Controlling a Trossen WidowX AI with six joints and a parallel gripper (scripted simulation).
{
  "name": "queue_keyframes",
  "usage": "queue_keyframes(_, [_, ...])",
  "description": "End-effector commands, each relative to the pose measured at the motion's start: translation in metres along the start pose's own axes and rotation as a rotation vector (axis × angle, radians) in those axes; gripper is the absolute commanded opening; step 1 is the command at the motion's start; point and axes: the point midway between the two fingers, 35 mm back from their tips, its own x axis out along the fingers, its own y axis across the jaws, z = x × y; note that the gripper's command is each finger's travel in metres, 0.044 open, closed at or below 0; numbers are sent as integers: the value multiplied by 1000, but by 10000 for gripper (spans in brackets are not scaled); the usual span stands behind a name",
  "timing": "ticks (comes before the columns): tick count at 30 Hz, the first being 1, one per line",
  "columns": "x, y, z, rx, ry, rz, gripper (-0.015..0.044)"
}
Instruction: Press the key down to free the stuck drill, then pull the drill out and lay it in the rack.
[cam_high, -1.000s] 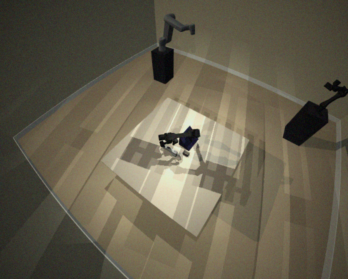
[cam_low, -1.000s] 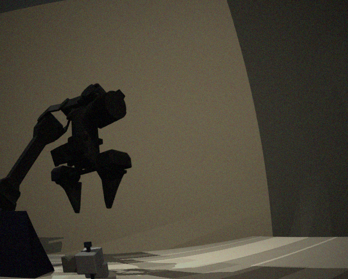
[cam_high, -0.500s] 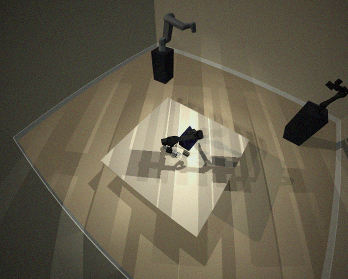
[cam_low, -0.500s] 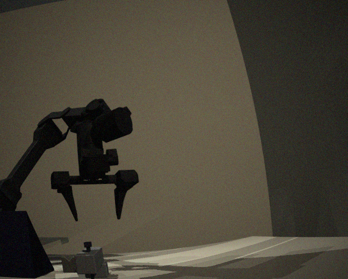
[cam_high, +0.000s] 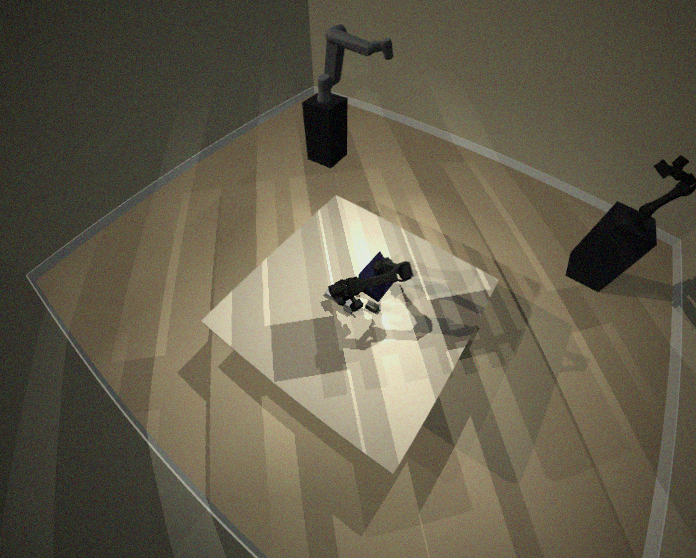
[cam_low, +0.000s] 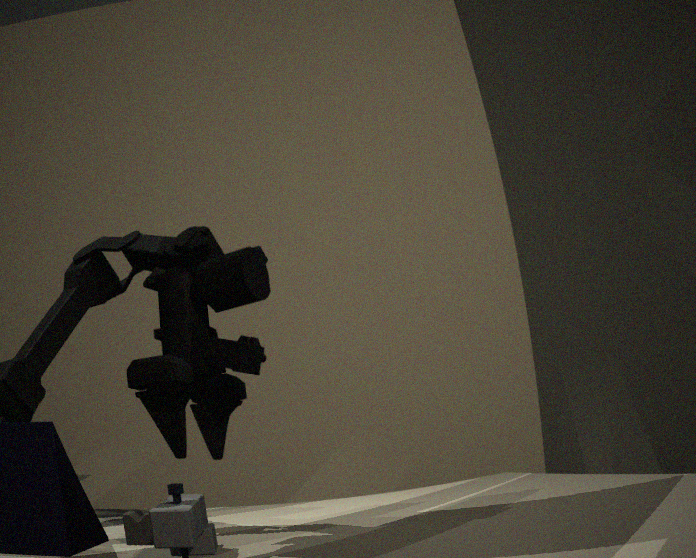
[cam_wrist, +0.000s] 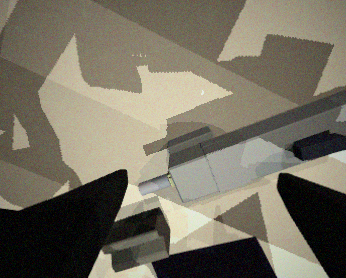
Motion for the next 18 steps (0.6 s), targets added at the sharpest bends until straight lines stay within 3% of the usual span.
queue_keyframes(1, [24, 30, -23, -970, 6, 27, 440])
queue_keyframes(18, [39, 54, -45, -1941, -12, 62, 440])
